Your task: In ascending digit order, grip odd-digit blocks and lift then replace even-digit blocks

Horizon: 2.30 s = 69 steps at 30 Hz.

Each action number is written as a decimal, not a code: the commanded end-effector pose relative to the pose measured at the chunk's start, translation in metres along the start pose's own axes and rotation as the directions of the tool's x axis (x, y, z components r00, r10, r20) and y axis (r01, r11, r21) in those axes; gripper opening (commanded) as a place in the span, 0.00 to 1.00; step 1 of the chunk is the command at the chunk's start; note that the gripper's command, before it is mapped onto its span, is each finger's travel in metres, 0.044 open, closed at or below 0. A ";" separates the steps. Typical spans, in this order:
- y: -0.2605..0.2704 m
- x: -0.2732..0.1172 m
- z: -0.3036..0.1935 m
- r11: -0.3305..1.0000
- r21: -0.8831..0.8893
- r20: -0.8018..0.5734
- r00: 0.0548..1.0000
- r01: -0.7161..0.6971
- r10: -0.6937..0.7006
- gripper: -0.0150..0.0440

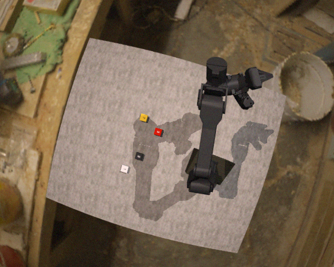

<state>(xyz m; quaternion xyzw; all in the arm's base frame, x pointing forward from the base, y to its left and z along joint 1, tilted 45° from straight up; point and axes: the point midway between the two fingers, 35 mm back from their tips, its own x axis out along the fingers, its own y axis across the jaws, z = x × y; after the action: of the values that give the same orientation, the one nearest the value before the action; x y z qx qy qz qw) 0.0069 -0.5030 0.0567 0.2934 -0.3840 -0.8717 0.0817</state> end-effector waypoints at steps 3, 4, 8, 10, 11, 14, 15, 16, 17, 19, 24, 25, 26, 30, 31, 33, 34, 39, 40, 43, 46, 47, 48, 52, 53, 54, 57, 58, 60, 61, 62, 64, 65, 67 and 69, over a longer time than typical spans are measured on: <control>-0.017 -0.015 -0.019 0.981 -0.190 -0.086 0.995 0.028 -0.045 0.93; -0.030 -0.027 -0.031 0.948 -0.318 -0.142 0.987 0.031 -0.079 0.93; -0.071 -0.064 -0.063 0.753 -0.657 -0.287 0.937 -0.042 -0.198 0.93; -0.088 -0.079 -0.072 0.648 -0.755 -0.332 0.910 -0.098 -0.249 0.93; -0.097 -0.087 -0.077 0.590 -0.796 -0.352 0.894 -0.132 -0.275 0.93; -0.122 -0.110 -0.087 0.414 -0.877 -0.401 0.845 -0.244 -0.353 0.93; -0.130 -0.117 -0.089 0.357 -0.891 -0.413 0.829 -0.282 -0.377 0.93; -0.138 -0.125 -0.092 0.301 -0.898 -0.424 0.812 -0.320 -0.401 0.93; -0.146 -0.132 -0.093 0.247 -0.900 -0.433 0.795 -0.359 -0.425 0.93; -0.162 -0.146 -0.096 0.140 -0.889 -0.447 0.760 -0.436 -0.472 0.93; -0.202 -0.182 -0.098 -0.107 -0.771 -0.458 0.664 -0.627 -0.590 0.93; -0.210 -0.189 -0.098 -0.151 -0.733 -0.457 0.644 -0.664 -0.614 0.93; -0.218 -0.197 -0.097 -0.192 -0.690 -0.453 0.623 -0.698 -0.637 0.93; -0.249 -0.226 -0.092 -0.323 -0.481 -0.428 0.540 -0.815 -0.725 0.93; -0.257 -0.233 -0.089 -0.347 -0.422 -0.418 0.519 -0.838 -0.745 0.93; -0.272 -0.247 -0.085 -0.382 -0.297 -0.396 0.477 -0.875 -0.785 0.93; -0.280 -0.254 -0.082 -0.394 -0.232 -0.383 0.456 -0.889 -0.803 0.93; -0.316 -0.289 -0.064 -0.396 0.106 -0.302 0.350 -0.912 -0.887 0.93; -0.323 -0.295 -0.059 -0.386 0.174 -0.283 0.329 -0.906 -0.901 0.93; -0.343 -0.315 -0.045 -0.333 0.367 -0.220 0.267 -0.868 -0.938 0.93; -0.362 -0.334 -0.030 -0.255 0.542 -0.151 0.205 -0.801 -0.967 0.93; -0.367 -0.340 -0.024 -0.224 0.595 -0.127 0.185 -0.772 -0.974 0.93; -0.373 -0.346 -0.018 -0.192 0.644 -0.103 0.165 -0.740 -0.981 0.93; -0.395 -0.370 0.006 -0.052 0.808 -0.001 0.087 -0.587 -0.996 0.93; -0.400 -0.375 0.012 -0.016 0.840 0.025 0.067 -0.543 -0.997 0.93; -0.403 -0.380 0.017 0.011 0.861 0.044 0.053 -0.509 -0.998 0.93; -0.404 -0.381 0.018 0.018 0.866 0.049 0.049 -0.499 -0.998 0.93; -0.404 -0.381 0.018 0.018 0.866 0.049 0.049 -0.499 -0.998 0.93; -0.404 -0.381 0.018 0.018 0.866 0.049 0.049 -0.499 -0.998 0.93; -0.404 -0.381 0.018 0.018 0.866 0.049 0.049 -0.499 -0.998 0.93; -0.404 -0.381 0.018 0.018 0.866 0.049 0.049 -0.499 -0.998 0.93; -0.404 -0.381 0.018 0.018 0.866 0.049 0.049 -0.499 -0.998 0.93; -0.404 -0.381 0.018 0.018 0.866 0.049 0.049 -0.499 -0.998 0.93; -0.404 -0.381 0.018 0.018 0.866 0.049 0.049 -0.499 -0.998 0.93; -0.404 -0.381 0.018 0.018 0.866 0.049 0.049 -0.499 -0.998 0.93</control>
<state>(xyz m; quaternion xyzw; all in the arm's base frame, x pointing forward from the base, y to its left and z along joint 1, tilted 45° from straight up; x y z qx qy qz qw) 0.3410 -0.0746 -0.0532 -0.2395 -0.6392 -0.2896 -0.6709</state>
